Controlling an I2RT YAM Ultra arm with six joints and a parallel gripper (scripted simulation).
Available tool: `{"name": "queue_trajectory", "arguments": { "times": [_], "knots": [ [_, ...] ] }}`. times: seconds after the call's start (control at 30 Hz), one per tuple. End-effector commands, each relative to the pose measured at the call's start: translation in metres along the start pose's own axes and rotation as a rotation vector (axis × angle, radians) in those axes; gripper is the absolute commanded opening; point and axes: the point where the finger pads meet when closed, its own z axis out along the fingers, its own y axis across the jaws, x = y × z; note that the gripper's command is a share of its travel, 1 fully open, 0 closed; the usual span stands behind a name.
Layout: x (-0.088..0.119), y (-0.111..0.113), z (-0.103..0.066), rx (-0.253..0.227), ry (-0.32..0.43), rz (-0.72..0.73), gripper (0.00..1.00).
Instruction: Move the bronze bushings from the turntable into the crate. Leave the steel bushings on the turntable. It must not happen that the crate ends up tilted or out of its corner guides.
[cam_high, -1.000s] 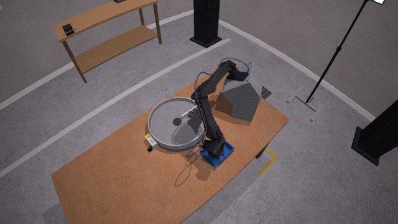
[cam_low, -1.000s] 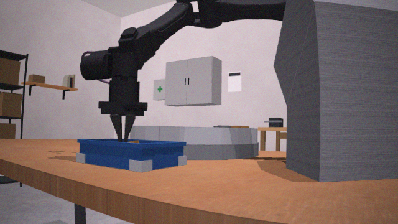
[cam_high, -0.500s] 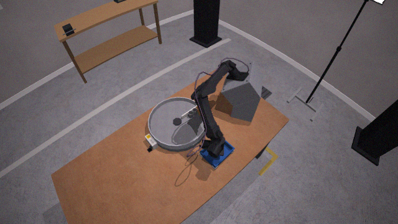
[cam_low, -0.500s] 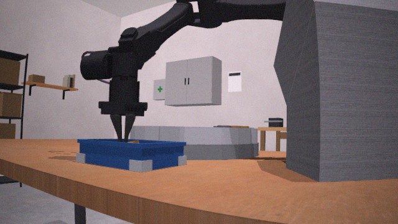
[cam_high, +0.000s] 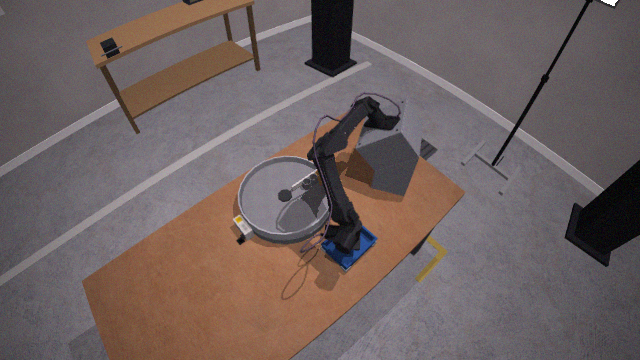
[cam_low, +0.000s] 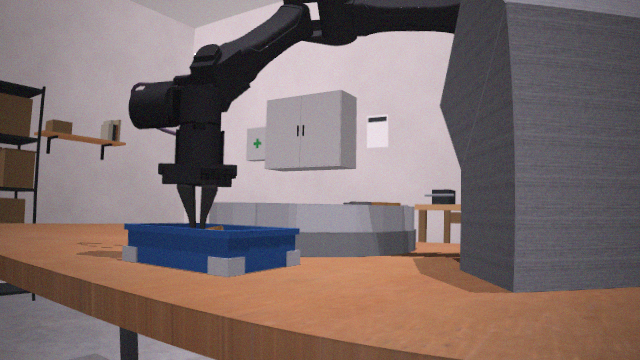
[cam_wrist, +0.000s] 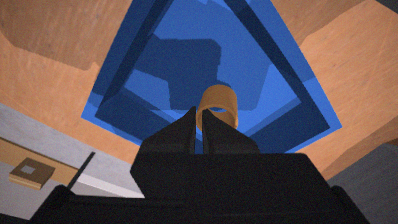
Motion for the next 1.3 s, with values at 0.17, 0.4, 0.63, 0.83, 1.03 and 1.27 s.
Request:
{"name": "queue_trajectory", "arguments": {
  "times": [0.17, 0.4, 0.63, 0.83, 1.03, 1.27],
  "knots": [
    [-0.0024, 0.0197, -0.0193, -0.044, -0.023, -0.013, 0.00],
    [-0.0024, 0.0197, -0.0193, -0.044, -0.023, -0.013, 0.00],
    [-0.0024, 0.0197, -0.0193, -0.044, -0.023, -0.013, 0.00],
    [-0.0027, 0.0205, -0.0194, -0.047, -0.024, -0.009, 0.16],
    [-0.0027, 0.0205, -0.0194, -0.047, -0.024, -0.009, 0.16],
    [-0.0027, 0.0205, -0.0194, -0.047, -0.024, -0.009, 0.16]
  ]
}}
